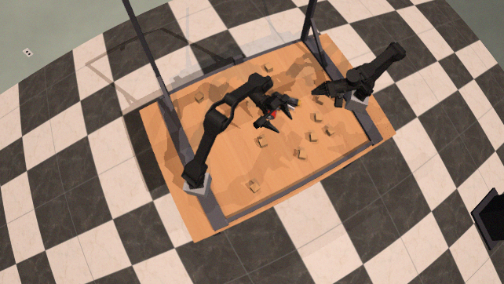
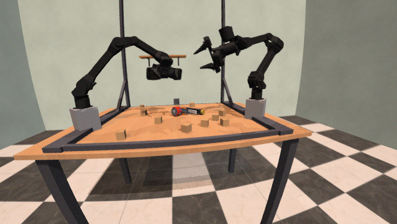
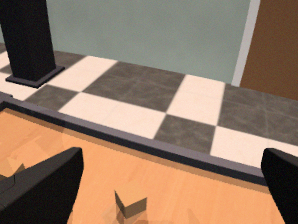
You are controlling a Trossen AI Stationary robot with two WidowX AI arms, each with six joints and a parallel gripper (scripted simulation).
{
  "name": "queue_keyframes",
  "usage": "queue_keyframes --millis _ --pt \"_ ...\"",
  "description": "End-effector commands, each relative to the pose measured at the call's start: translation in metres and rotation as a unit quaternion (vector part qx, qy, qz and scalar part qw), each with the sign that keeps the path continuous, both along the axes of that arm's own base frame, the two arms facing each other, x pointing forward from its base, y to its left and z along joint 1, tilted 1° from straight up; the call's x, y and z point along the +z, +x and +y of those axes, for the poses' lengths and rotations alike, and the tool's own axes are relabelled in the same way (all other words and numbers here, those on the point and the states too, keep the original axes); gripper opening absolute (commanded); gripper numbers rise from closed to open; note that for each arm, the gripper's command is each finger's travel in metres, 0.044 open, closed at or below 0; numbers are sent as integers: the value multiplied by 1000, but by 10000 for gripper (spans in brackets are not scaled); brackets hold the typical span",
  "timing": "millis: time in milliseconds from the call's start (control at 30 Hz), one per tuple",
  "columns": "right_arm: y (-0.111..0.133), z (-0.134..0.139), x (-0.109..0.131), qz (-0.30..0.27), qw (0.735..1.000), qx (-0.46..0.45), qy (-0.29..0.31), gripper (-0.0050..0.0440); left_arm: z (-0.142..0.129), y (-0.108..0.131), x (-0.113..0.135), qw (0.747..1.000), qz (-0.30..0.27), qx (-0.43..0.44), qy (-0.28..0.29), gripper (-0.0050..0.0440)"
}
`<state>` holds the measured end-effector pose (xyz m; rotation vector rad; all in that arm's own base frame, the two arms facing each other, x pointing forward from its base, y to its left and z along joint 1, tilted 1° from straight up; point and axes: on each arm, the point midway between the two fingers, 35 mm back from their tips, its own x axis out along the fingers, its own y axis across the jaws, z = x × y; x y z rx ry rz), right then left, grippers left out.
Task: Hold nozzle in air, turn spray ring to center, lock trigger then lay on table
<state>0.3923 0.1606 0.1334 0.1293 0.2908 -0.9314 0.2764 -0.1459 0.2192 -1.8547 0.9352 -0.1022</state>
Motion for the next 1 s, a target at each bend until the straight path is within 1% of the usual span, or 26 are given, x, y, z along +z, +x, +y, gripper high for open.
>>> queue_keyframes --millis 0,533,733,967 --pt "0 0 11 -12 1000 0 10 400 0 0 6 1000 -8 0 -2 400" --pt "0 0 11 -12 1000 0 10 400 0 0 6 1000 -8 0 -2 400" --pt "0 -11 13 2 1000 -8 28 396 4 4 9 999 -35 2 20 402" --pt "-1 -31 18 25 997 -15 68 396 14 10 17 993 -93 7 69 402"
